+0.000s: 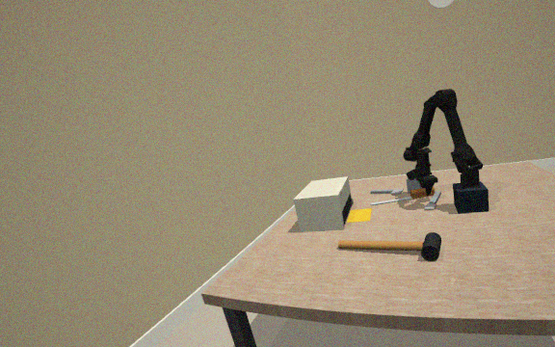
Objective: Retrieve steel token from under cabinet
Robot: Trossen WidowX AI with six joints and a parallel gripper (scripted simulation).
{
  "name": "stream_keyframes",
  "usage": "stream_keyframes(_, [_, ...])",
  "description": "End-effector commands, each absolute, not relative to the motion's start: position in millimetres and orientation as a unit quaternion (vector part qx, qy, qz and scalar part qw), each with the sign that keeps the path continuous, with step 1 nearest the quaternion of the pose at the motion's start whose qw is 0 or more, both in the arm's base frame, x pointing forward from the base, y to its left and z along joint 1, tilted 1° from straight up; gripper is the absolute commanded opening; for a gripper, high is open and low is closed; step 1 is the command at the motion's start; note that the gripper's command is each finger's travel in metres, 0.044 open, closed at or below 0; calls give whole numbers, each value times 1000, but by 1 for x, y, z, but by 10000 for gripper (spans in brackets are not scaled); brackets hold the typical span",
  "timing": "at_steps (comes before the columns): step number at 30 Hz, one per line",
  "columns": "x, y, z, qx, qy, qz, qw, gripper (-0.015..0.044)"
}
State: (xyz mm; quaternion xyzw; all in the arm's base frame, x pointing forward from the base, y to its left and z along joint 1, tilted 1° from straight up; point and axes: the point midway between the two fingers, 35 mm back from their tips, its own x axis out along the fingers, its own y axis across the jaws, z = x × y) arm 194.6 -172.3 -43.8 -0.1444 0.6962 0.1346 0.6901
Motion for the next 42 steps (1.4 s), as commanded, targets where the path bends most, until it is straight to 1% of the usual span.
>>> stream_keyframes(1, [194, -172, -45, -144, 696, 135, 690, 270])
stream_keyframes(9, [190, -173, -48, -143, 696, 134, 690, 270])
stream_keyframes(32, [194, -175, -45, -147, 694, 131, 693, 116])
stream_keyframes(36, [194, -175, -45, -147, 694, 131, 693, 11])
stream_keyframes(37, [194, -175, -45, -147, 694, 131, 693, 0])
stream_keyframes(42, [197, -173, -45, -148, 694, 133, 692, 0])
